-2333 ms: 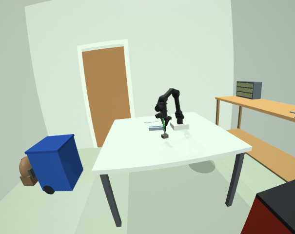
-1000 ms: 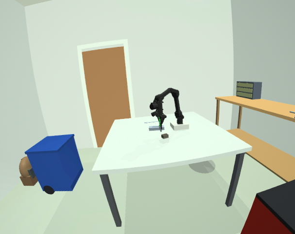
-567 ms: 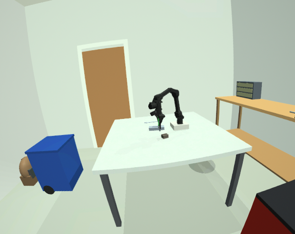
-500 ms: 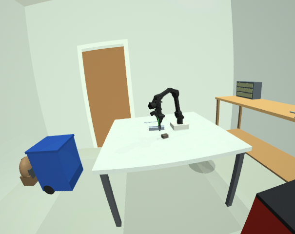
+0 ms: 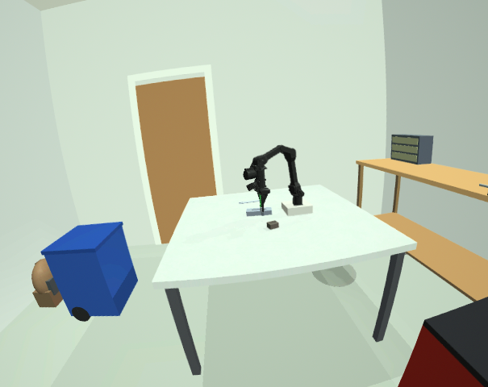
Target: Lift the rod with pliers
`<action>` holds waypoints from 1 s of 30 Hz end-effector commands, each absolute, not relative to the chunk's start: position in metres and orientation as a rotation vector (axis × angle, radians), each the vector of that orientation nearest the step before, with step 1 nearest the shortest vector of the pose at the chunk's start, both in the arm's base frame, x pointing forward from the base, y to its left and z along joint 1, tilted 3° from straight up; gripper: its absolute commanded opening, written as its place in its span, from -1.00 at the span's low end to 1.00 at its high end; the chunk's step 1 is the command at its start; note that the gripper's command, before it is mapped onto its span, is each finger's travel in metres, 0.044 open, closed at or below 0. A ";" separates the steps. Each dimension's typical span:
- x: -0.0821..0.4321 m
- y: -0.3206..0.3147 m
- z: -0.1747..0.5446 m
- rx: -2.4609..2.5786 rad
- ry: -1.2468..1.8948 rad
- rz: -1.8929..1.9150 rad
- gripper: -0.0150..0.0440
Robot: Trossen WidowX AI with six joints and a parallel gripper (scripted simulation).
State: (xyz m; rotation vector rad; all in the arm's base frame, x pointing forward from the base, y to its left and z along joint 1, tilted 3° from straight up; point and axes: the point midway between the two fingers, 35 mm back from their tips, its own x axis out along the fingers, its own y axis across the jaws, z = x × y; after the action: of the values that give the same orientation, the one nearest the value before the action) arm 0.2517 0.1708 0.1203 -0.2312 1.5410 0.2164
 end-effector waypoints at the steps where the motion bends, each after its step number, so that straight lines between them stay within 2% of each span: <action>1: 0.254 0.164 0.121 -0.226 1.543 0.207 0.59; 30: 0.268 0.122 0.123 -0.171 1.544 0.148 0.59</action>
State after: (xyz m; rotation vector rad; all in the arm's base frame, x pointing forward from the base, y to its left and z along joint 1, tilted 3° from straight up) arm 0.2675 0.1280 0.1226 -0.1726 1.5431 0.1572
